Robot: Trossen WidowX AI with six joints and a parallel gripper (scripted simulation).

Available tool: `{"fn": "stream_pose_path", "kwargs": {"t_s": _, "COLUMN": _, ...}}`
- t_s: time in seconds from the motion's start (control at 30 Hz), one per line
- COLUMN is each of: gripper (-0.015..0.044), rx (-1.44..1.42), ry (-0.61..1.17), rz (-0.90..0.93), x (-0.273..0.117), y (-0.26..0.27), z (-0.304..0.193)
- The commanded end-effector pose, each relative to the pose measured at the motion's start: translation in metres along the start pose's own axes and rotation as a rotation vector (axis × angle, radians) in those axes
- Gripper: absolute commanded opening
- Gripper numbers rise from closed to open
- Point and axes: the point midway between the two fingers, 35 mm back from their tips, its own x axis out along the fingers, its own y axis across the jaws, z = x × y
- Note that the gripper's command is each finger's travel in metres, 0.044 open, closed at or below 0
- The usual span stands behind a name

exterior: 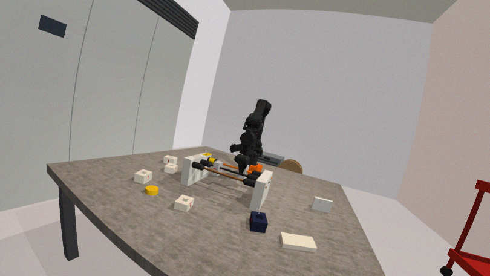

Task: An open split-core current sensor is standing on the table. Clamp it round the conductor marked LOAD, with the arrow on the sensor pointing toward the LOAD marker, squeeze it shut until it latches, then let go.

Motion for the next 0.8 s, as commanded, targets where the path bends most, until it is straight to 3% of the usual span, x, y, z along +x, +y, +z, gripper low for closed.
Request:
{"fn": "stream_pose_path", "kwargs": {"t_s": 0.0, "gripper": 0.044, "rx": -0.004, "ry": 0.01, "rz": 0.038, "x": -0.052, "y": 0.008, "z": -0.001}}
{"fn": "stream_pose_path", "kwargs": {"t_s": 0.13, "gripper": 0.044, "rx": -0.006, "ry": 0.013, "rz": 0.04, "x": -0.093, "y": 0.0, "z": 0.0}}
{"fn": "stream_pose_path", "kwargs": {"t_s": 0.77, "gripper": 0.044, "rx": -0.006, "ry": 0.013, "rz": 0.04, "x": -0.093, "y": 0.0, "z": 0.0}}
